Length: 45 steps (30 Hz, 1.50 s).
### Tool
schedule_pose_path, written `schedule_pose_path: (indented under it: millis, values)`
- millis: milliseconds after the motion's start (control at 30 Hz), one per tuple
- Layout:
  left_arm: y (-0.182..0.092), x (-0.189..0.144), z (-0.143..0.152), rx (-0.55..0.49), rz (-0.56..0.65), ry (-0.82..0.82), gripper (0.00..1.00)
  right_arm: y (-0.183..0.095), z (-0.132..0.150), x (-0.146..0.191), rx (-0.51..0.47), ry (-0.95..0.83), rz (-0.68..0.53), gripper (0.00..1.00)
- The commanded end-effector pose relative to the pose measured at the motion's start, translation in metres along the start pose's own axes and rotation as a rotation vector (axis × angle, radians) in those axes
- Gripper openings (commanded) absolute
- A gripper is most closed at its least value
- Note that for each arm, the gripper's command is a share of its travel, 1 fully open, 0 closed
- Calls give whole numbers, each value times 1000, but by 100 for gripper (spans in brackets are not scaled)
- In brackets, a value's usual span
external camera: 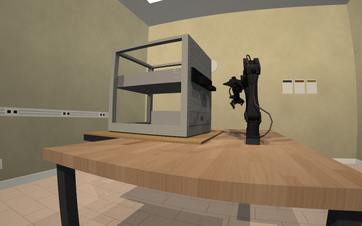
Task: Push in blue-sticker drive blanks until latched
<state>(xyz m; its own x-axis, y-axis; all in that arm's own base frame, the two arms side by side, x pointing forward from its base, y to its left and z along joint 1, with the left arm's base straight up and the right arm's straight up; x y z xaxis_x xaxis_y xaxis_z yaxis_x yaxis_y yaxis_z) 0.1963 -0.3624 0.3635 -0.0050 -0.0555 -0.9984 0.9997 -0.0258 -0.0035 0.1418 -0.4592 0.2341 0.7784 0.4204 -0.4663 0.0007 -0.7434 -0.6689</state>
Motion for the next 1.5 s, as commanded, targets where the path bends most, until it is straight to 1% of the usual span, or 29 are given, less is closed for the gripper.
schedule_pose_path:
  millis: [0,167,300,367,533,867,933,967,1000,1133,1167,1200,1267,1367,1433,1467]
  values:
    - [0,-12,-14,-16,6,-19,0,-6,-6,-5,-23,8,11,100]
    - [1,-12,-25,-6,7,-22,0,-6,-6,-5,-23,8,11,100]
    - [0,-12,-43,-5,4,-9,0,-6,-6,-5,-23,8,11,100]
    - [0,-12,-43,-5,4,-9,0,-6,-6,-5,-23,8,11,100]
    - [-1,-13,-74,-5,3,-5,0,-6,-6,-5,-23,8,11,100]
    - [-3,-15,-148,-5,3,-11,0,-6,-6,-5,-23,8,11,100]
    - [-3,-15,-148,-5,3,-11,0,-6,-6,-5,-23,8,11,100]
    - [-4,-22,-155,-5,8,-35,0,-6,-6,-5,-23,8,11,100]
    - [-4,-16,-162,-5,3,-17,0,-6,-6,-5,-23,8,11,100]
    - [-5,-18,-186,-5,3,-19,0,-6,-6,-5,-23,8,11,100]
    - [-6,-33,-193,-4,15,-57,0,-6,-6,-5,-23,8,11,100]
    - [-6,-33,-198,-4,15,-57,0,-6,-6,-5,-23,8,11,100]
    - [-6,-18,-206,-5,2,-16,0,-6,-6,-5,-23,8,11,100]
    - [-7,-33,-219,-4,15,-54,0,-6,-6,-5,-23,8,11,100]
    - [-6,-21,-223,-5,4,-23,0,-6,-6,-5,-23,8,11,100]
    - [-6,-21,-223,-5,4,-23,0,-6,-6,-5,-23,8,11,100]
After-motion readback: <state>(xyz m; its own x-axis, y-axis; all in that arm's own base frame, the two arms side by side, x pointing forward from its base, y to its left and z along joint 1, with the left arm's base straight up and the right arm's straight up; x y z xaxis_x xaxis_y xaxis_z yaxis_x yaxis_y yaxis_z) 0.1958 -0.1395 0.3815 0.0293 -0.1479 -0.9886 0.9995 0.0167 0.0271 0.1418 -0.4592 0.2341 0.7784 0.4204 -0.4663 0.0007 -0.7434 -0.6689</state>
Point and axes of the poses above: on each arm, the point where the finger pads meet when closed, its own y axis out along the fingers, its own x axis across the jaws, z = x × y, the point moved 3 cm from there along -y, back along the fingers, and after that the axes turned 4 degrees about -y, right-handed, at the moved point
